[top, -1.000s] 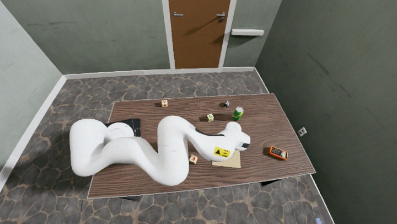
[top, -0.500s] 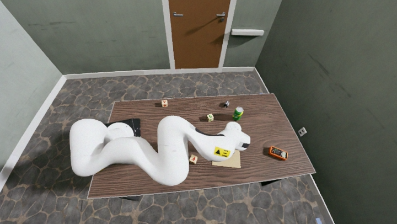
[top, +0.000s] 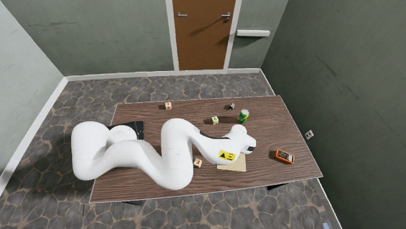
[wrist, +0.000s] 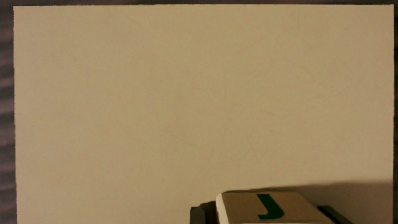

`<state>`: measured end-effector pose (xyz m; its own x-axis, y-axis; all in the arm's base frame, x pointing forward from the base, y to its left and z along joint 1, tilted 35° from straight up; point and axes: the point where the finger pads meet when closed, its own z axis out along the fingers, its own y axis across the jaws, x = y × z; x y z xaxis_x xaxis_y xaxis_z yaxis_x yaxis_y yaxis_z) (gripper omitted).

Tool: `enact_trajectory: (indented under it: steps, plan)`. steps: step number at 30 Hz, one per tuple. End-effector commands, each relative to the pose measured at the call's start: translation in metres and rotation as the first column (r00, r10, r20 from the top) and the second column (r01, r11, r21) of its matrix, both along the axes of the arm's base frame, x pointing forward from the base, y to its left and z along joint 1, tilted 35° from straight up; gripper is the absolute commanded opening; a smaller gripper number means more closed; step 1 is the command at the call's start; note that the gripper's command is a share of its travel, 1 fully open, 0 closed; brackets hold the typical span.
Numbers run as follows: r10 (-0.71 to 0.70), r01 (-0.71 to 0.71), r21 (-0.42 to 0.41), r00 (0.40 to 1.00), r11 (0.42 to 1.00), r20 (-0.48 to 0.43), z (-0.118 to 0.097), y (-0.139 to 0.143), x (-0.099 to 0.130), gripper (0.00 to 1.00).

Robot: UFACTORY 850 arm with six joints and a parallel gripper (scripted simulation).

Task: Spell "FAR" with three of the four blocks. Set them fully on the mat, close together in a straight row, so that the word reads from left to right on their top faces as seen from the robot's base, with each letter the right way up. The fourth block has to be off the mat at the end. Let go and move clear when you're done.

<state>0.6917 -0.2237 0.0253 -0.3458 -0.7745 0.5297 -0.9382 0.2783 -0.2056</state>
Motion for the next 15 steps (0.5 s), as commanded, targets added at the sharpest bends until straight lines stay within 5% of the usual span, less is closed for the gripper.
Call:
enact_trajectory:
  steps: [1,12,13,15]
  plan:
    - [0.001,-0.001,0.0,1.0,1.0,0.002,0.0011,0.0004,0.001,0.65]
    - [0.001,-0.001,0.0,1.0,1.0,0.002,0.0011,0.0004,0.001,0.65]
    - [0.001,-0.001,0.0,1.0,1.0,0.002,0.0011,0.0004,0.001,0.44]
    - [0.001,-0.001,0.0,1.0,1.0,0.002,0.0011,0.0004,0.001,0.44]
